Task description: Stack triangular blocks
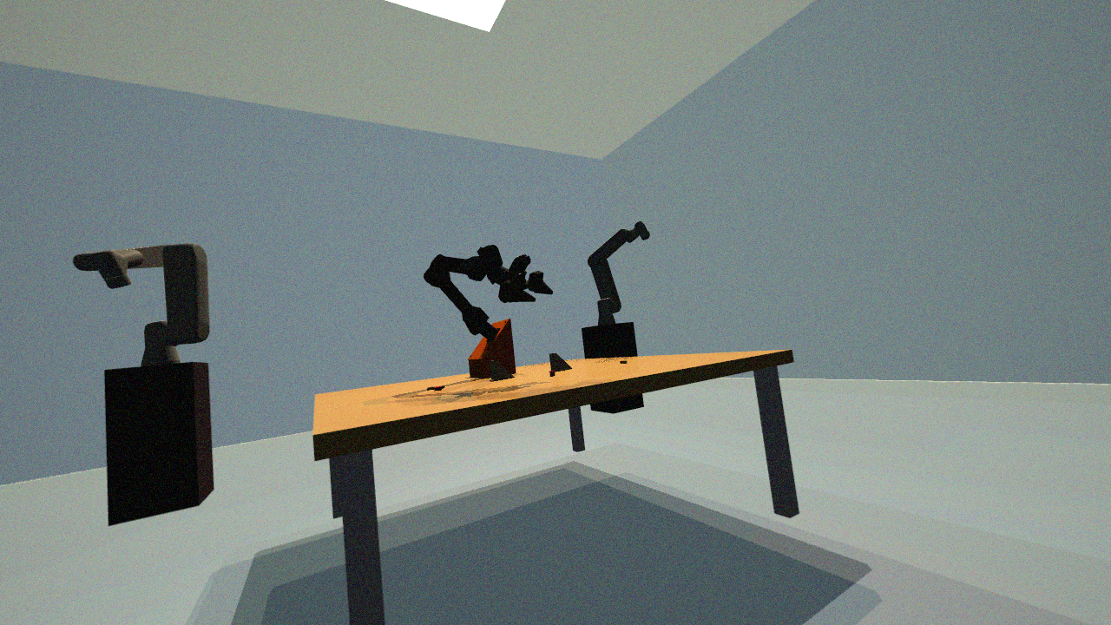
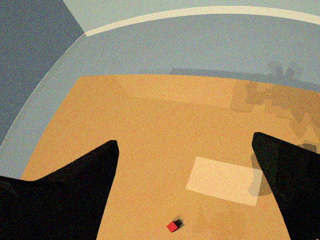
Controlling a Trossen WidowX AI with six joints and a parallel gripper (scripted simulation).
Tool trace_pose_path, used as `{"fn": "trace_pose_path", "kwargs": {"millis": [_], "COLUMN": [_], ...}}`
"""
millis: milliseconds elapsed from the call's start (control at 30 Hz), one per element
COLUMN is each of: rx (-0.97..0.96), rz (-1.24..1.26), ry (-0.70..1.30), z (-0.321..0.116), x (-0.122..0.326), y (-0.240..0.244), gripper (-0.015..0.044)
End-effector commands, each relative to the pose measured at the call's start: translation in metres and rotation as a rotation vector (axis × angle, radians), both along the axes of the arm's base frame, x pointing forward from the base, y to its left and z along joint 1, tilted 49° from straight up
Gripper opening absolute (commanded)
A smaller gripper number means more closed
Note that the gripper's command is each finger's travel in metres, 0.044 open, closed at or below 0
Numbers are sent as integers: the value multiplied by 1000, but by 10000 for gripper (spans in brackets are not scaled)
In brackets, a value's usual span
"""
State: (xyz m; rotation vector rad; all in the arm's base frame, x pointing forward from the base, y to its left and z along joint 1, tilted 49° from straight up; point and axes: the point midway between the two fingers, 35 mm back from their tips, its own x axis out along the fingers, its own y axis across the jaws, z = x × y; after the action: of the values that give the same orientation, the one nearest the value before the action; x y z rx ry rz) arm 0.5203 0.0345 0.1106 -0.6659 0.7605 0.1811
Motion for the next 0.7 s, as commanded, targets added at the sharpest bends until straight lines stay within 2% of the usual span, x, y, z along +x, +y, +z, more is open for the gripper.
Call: {"fn": "trace_pose_path", "kwargs": {"millis": [0,400,667], "rx": [-98,-536,-1011], "rz": [57,290,530], "ry": [201,757,1125], "z": [-65,-199,-242], "x": [-29,-154,-254], "y": [25,67,56], "gripper": [440,440,440]}}
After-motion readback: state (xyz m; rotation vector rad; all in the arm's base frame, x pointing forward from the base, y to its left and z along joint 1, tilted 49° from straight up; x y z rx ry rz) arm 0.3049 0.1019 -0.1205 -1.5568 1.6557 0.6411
